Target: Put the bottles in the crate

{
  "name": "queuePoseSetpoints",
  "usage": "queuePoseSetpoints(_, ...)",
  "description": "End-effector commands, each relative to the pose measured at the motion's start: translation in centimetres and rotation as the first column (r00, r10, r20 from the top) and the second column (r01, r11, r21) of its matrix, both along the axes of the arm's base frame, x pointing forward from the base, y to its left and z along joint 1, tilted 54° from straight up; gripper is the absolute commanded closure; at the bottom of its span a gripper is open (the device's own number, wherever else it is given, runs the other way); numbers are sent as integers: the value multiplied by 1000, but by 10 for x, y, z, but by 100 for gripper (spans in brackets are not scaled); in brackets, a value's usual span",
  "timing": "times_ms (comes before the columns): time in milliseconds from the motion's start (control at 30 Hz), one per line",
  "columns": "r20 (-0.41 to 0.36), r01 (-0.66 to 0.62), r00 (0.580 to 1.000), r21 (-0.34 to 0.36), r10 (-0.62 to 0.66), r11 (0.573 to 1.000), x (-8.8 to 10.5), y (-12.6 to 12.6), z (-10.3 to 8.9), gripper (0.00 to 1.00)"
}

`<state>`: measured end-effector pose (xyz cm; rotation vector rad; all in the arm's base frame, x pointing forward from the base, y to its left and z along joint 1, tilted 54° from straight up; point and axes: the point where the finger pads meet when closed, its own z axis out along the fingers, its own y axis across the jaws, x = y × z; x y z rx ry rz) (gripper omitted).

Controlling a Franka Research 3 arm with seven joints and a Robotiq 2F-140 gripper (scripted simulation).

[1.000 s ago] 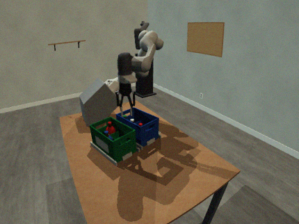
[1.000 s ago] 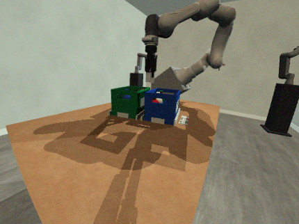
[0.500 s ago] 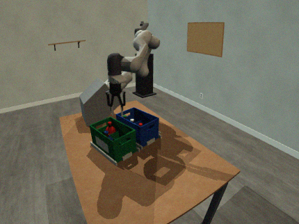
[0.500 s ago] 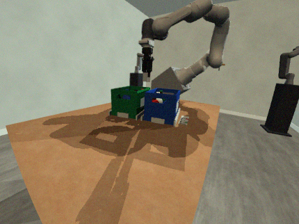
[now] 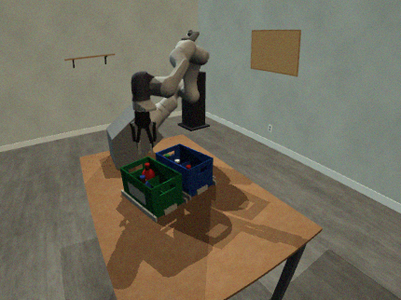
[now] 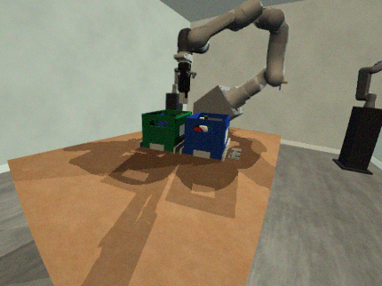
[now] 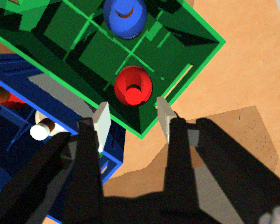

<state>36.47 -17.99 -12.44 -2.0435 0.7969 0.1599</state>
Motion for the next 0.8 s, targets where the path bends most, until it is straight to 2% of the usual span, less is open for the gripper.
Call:
queuePoseSetpoints(0, 24, -20, 1000, -13, 20, 1000, -1, -3, -3, 62)
queuePoseSetpoints(433, 24, -20, 1000, -13, 20, 1000, -1, -3, -3, 62)
queuePoseSetpoints(767, 24, -20, 1000, -13, 20, 1000, 1, 7, -10, 62)
